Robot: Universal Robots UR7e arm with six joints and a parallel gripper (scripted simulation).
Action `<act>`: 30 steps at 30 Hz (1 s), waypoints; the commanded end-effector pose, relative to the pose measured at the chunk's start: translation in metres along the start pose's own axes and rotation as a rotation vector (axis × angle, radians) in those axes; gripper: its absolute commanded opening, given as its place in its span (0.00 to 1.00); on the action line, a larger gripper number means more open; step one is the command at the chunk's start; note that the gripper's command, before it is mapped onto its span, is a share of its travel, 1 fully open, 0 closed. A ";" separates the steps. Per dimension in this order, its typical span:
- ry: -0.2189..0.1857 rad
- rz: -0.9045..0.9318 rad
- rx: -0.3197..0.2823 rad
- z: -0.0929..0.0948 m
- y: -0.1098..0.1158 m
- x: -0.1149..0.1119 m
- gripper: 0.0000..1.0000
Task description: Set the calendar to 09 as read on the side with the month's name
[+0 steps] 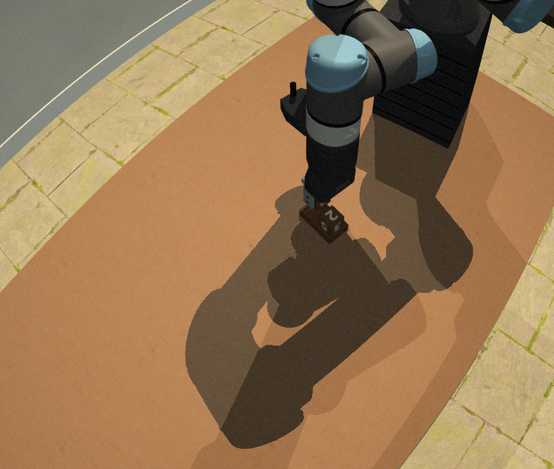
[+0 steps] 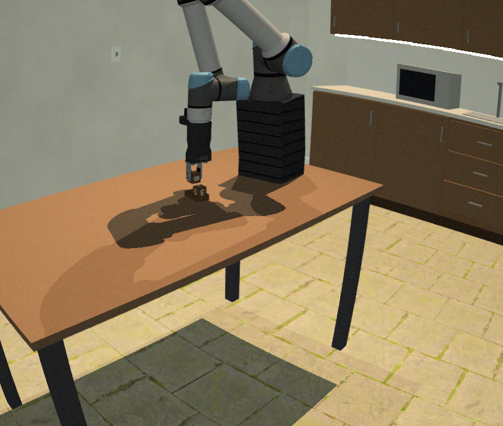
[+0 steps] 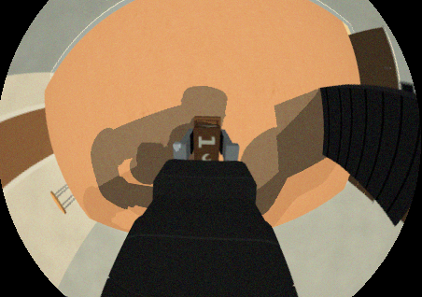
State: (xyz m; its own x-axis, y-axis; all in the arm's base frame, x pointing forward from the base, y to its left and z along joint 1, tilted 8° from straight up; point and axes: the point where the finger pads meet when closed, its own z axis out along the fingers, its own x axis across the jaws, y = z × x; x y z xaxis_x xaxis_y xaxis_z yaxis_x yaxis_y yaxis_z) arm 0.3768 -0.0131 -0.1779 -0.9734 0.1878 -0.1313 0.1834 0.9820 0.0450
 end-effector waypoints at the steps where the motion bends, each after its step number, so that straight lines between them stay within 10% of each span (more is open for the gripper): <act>1: -0.001 0.000 0.000 0.000 0.000 0.000 0.60; 30: -0.001 0.000 0.000 0.000 0.000 -0.001 0.60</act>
State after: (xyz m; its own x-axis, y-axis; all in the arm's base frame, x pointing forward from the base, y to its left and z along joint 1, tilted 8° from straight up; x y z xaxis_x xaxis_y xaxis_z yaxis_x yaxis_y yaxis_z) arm 0.3770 -0.0132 -0.1779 -0.9734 0.1878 -0.1313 0.1834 0.9820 0.0450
